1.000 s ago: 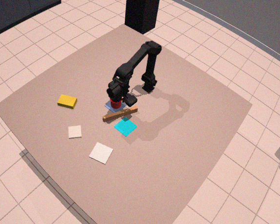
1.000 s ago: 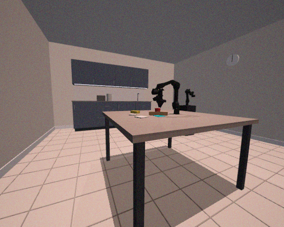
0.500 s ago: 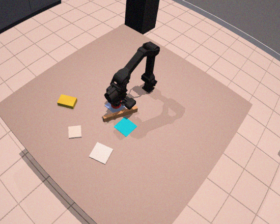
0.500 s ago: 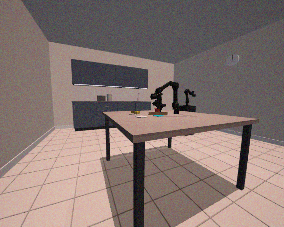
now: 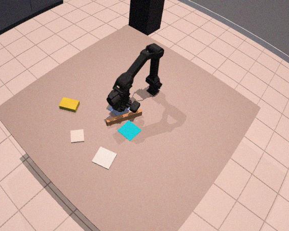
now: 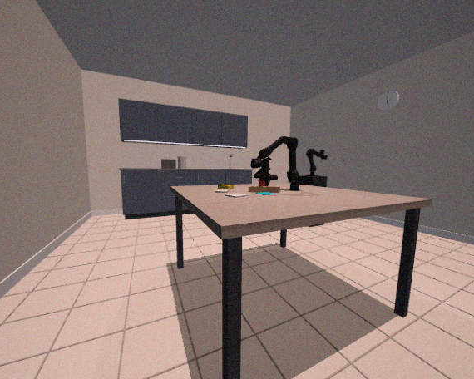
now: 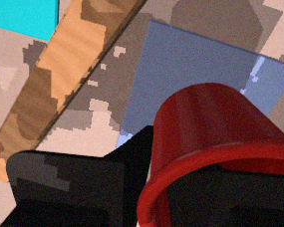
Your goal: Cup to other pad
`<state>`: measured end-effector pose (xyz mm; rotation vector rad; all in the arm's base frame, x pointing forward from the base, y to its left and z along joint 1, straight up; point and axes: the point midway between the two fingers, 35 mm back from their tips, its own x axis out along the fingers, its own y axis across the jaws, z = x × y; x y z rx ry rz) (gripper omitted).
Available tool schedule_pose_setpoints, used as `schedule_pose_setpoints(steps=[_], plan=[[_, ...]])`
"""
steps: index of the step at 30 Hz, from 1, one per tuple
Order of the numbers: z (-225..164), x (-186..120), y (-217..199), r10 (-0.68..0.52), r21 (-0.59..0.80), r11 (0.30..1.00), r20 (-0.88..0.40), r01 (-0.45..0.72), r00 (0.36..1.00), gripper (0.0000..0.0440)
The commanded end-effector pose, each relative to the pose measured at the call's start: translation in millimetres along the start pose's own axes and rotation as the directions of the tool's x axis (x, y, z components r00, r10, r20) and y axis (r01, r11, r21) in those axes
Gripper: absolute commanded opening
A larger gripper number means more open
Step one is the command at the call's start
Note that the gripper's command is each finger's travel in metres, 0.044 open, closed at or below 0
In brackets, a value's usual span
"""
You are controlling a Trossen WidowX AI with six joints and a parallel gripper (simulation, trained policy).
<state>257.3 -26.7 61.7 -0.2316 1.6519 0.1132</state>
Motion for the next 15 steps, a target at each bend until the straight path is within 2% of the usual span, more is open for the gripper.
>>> schedule_pose_setpoints(steps=[1,15], plan=[[5.8,-8.2,-1.5,0.002,-0.026,1.0,0.025,-0.001,1.0,0.0],[26.8,-42.0,6.9,0.004,-0.089,0.996,0.094,0.004,0.996,0.0003]])
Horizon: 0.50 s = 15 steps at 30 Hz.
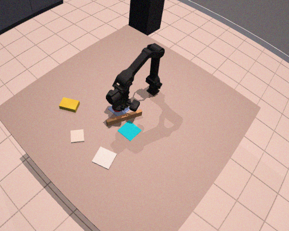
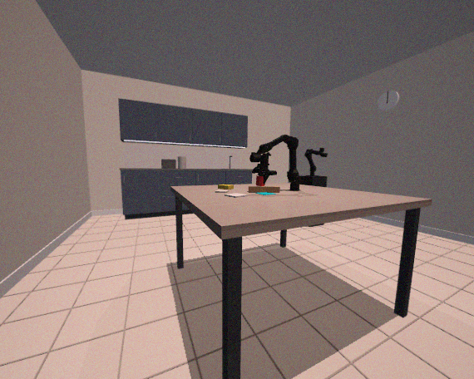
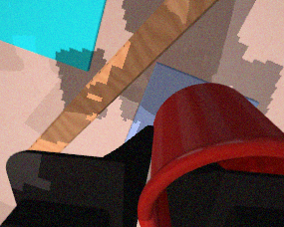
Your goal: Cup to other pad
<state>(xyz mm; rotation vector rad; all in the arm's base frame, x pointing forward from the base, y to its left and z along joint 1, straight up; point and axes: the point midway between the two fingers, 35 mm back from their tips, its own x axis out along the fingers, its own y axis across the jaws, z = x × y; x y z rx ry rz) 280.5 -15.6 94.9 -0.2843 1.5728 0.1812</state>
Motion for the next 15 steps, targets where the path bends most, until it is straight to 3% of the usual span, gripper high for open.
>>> schedule_pose_setpoints(steps=[1,15], plan=[[8.0,-8.0,4.2,0.002,-0.018,1.0,0.025,-0.002,1.0,0.0003],[42.8,-28.7,30.8,-0.003,-0.087,0.996,0.113,0.013,0.994,0.0]])
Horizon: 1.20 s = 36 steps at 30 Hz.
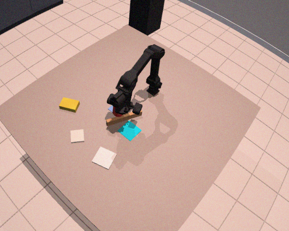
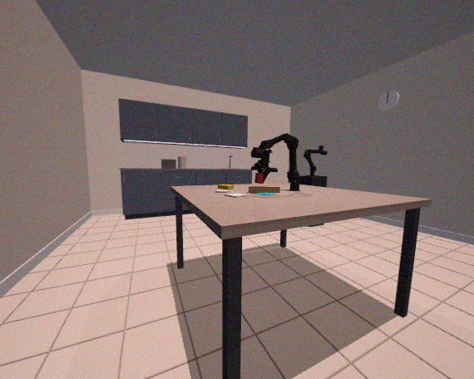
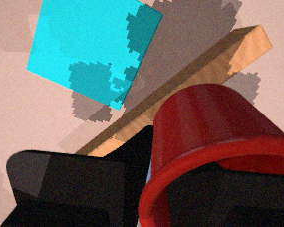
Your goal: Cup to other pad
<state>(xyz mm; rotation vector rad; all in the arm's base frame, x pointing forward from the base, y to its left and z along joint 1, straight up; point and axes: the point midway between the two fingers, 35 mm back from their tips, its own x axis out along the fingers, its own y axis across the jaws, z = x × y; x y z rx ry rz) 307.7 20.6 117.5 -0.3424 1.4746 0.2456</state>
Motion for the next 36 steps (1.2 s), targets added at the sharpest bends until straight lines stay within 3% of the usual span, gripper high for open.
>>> schedule_pose_setpoints(steps=[1,26,36], plan=[[10.3,-3.5,7.4,0.002,-0.013,1.0,0.027,-0.002,1.0,0.0],[50.9,19.5,76.9,0.009,-0.125,0.992,0.111,0.005,0.994,0.0002],[45.8,45.0,84.3,-0.002,-0.128,0.992,0.113,0.016,0.994,0.0042]])
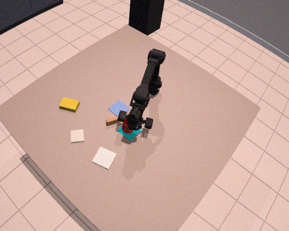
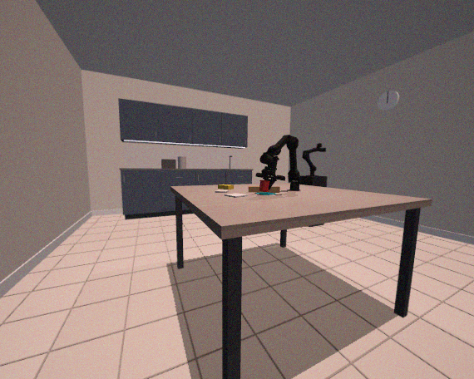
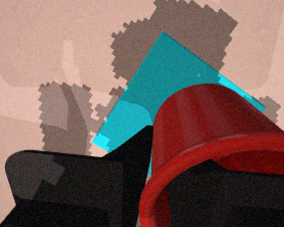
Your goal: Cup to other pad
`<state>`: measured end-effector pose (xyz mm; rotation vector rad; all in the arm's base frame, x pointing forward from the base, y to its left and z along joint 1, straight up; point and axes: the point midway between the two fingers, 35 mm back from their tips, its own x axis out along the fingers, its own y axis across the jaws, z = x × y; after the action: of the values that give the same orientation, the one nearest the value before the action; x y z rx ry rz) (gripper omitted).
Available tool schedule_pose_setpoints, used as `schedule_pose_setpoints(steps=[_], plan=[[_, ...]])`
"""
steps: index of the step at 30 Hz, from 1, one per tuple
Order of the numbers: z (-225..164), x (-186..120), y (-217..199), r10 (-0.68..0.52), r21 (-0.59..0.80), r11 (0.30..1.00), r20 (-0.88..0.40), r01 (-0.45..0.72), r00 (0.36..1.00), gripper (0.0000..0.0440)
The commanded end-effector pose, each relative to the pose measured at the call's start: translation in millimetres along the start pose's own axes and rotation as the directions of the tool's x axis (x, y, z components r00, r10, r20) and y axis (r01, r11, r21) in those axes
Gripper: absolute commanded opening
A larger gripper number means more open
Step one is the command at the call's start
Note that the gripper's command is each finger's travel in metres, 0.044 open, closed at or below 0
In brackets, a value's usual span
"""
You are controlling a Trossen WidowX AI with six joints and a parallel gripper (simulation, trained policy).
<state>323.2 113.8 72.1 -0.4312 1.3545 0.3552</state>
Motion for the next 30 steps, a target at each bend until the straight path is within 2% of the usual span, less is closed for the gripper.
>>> schedule_pose_setpoints(steps=[1,6,11,30], plan=[[-0.7,3.6,0.3,-0.006,0.004,1.0,0.007,0.006,1.0,0.0047],[4.7,-2.2,-1.2,0.0,0.014,1.0,0.052,-0.001,0.999,0.0111],[7.7,-10.5,-1.8,0.008,0.015,1.0,0.092,-0.01,0.996,0.011],[-1.0,-55.4,0.0,0.047,0.038,0.998,0.192,-0.055,0.98,0.0191]])
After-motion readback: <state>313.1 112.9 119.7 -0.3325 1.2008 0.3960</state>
